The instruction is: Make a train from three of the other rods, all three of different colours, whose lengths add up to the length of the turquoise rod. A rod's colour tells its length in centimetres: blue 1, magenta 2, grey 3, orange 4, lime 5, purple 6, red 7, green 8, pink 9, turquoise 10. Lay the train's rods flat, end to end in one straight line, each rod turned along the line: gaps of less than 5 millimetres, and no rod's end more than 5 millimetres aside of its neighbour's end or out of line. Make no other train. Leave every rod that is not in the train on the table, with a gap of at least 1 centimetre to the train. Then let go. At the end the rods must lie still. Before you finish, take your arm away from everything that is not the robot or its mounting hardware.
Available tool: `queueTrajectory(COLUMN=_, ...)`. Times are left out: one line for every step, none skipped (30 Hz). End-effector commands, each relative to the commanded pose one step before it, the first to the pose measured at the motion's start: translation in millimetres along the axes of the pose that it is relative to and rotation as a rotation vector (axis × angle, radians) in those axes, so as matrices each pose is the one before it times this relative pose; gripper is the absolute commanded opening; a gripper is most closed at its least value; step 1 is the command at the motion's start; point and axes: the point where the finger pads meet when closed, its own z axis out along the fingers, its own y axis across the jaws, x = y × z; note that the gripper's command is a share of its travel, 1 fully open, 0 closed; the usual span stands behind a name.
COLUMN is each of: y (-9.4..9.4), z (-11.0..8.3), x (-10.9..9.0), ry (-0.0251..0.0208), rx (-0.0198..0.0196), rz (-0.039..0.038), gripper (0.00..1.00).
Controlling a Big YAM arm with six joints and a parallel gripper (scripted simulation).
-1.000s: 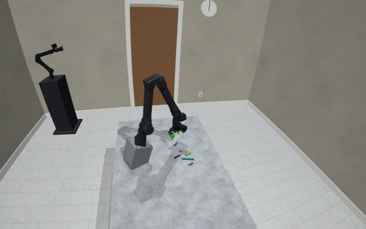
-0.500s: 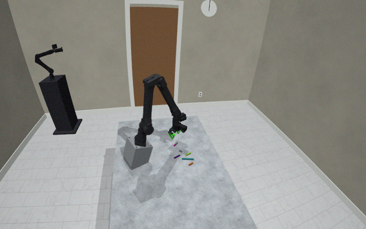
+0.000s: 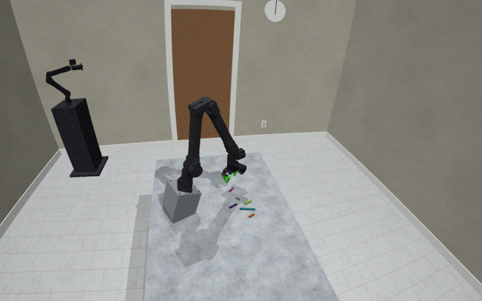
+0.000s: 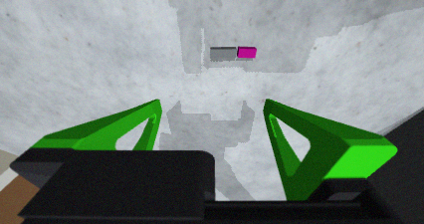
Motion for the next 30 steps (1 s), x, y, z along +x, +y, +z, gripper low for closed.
queueTrajectory(y=21.06, z=-10.65, x=-6.72, ry=-0.02, rx=-0.04884, rz=0.00699, gripper=1.0)
queueTrajectory(y=0.0, z=0.0, x=0.0, ry=0.0, rx=0.0, rz=0.0, gripper=1.0)
queueTrajectory(y=0.0, z=0.0, x=0.0, ry=0.0, rx=0.0, rz=0.0, gripper=1.0)
queueTrajectory(y=0.0, z=0.0, x=0.0, ry=0.0, rx=0.0, rz=0.0, gripper=1.0)
queueTrajectory(y=0.0, z=0.0, x=0.0, ry=0.0, rx=0.0, rz=0.0, gripper=1.0)
queueTrajectory(y=0.0, z=0.0, x=0.0, ry=0.0, rx=0.0, rz=0.0, gripper=1.0)
queueTrajectory(y=0.0, z=0.0, x=0.0, ry=0.0, rx=0.0, rz=0.0, gripper=1.0)
queueTrajectory(y=0.0, z=0.0, x=0.0, ry=0.0, rx=0.0, rz=0.0, gripper=1.0)
queueTrajectory(y=0.0, z=0.0, x=0.0, ry=0.0, rx=0.0, rz=0.0, gripper=1.0)
queueTrajectory(y=0.0, z=0.0, x=0.0, ry=0.0, rx=0.0, rz=0.0, gripper=1.0)
queueTrajectory(y=0.0, z=0.0, x=0.0, ry=0.0, rx=0.0, rz=0.0, gripper=1.0)
queueTrajectory(y=0.0, z=0.0, x=0.0, ry=0.0, rx=0.0, rz=0.0, gripper=1.0)
queueTrajectory(y=0.0, z=0.0, x=0.0, ry=0.0, rx=0.0, rz=0.0, gripper=1.0)
queueTrajectory(y=0.0, z=0.0, x=0.0, ry=0.0, rx=0.0, rz=0.0, gripper=1.0)
queueTrajectory(y=0.0, z=0.0, x=0.0, ry=0.0, rx=0.0, rz=0.0, gripper=1.0)
queueTrajectory(y=0.0, z=0.0, x=0.0, ry=0.0, rx=0.0, rz=0.0, gripper=1.0)
queueTrajectory(y=0.0, z=0.0, x=0.0, ry=0.0, rx=0.0, rz=0.0, gripper=1.0)
queueTrajectory(y=0.0, z=0.02, x=-0.2, ry=-0.00011, rx=0.00008, rz=-0.00108, gripper=1.0)
queueTrajectory(y=0.03, z=0.15, x=-1.33, ry=-0.00075, rx=0.00051, rz=-0.00722, gripper=1.0)
queueTrajectory(y=0.02, z=0.37, x=-3.42, ry=-0.00191, rx=0.00133, rz=-0.00683, gripper=1.0)
queueTrajectory(y=0.0, z=1.04, x=-2.63, ry=0.00059, rx=0.00314, rz=-0.00367, gripper=1.0)
queueTrajectory(y=-2.23, z=2.6, x=-0.67, ry=0.00533, rx=0.00913, rz=-0.01146, gripper=1.0)
queueTrajectory(y=-2.16, z=1.99, x=-1.73, ry=0.00352, rx=0.00842, rz=-0.01595, gripper=1.0)
queueTrajectory(y=-1.35, z=0.3, x=-2.95, ry=0.00141, rx=0.00411, rz=-0.02083, gripper=1.0)
queueTrajectory(y=-1.79, z=0.36, x=-3.63, ry=0.00196, rx=0.00499, rz=-0.02589, gripper=1.0)
queueTrajectory(y=0.0, z=0.0, x=0.0, ry=0.0, rx=0.0, rz=0.0, gripper=1.0)
queueTrajectory(y=0.0, z=0.0, x=0.0, ry=0.0, rx=0.0, rz=0.0, gripper=1.0)
queueTrajectory(y=5.4, z=-8.18, x=-8.14, ry=-0.01562, rx=-0.02807, rz=-0.03148, gripper=1.0)
queueTrajectory(y=-6.48, z=6.04, x=-2.99, ry=0.01226, rx=0.0222, rz=-0.03583, gripper=1.0)
queueTrajectory(y=-4.09, z=3.35, x=-5.15, ry=0.00588, rx=0.00975, rz=-0.04071, gripper=1.0)
